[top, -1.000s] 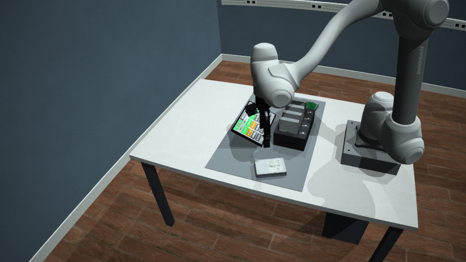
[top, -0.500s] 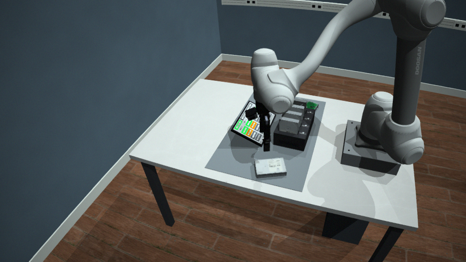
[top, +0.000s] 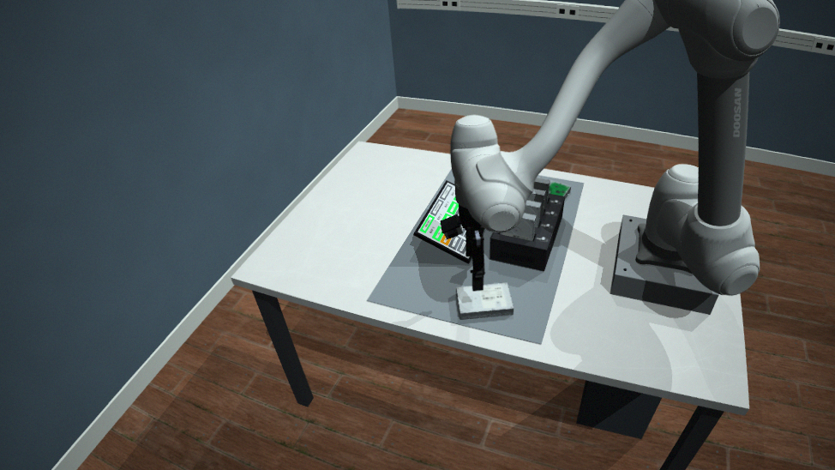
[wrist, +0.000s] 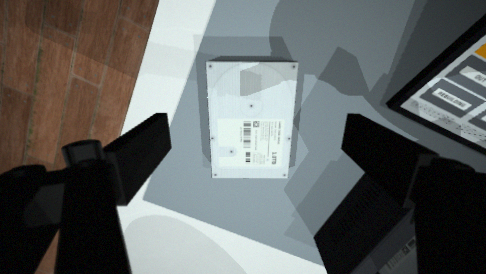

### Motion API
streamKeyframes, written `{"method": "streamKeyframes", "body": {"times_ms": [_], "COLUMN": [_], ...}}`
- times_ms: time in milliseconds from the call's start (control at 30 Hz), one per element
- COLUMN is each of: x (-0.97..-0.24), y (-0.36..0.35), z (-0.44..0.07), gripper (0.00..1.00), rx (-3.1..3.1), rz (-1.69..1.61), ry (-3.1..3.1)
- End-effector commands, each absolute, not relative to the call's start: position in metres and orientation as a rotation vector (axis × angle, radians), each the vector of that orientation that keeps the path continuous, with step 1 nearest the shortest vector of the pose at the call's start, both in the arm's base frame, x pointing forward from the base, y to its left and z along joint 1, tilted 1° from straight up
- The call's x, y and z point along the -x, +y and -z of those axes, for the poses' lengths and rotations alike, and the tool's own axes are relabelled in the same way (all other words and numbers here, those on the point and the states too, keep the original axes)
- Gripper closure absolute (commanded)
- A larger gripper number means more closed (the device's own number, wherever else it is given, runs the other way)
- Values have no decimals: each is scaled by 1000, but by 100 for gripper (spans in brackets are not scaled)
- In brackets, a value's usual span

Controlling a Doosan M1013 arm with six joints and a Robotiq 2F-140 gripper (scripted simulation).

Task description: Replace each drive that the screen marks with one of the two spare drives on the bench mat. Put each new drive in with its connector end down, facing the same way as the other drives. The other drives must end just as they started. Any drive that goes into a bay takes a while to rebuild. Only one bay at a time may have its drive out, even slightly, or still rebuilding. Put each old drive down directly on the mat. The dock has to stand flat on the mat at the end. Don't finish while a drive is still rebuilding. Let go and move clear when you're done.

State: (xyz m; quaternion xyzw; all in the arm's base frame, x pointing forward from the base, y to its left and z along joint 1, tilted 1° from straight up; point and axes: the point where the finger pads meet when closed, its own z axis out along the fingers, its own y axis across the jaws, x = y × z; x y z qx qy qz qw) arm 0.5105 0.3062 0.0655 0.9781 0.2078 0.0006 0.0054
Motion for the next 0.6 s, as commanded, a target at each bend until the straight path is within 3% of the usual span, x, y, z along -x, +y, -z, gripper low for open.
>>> {"method": "streamKeyframes", "body": {"times_ms": [0,567], "x": [-511,-512], "y": [307,306], "z": [-55,1], "gripper": [11,11], "rx": [-3064,-3064], "rz": [-5,-5], "ry": [651,651]}}
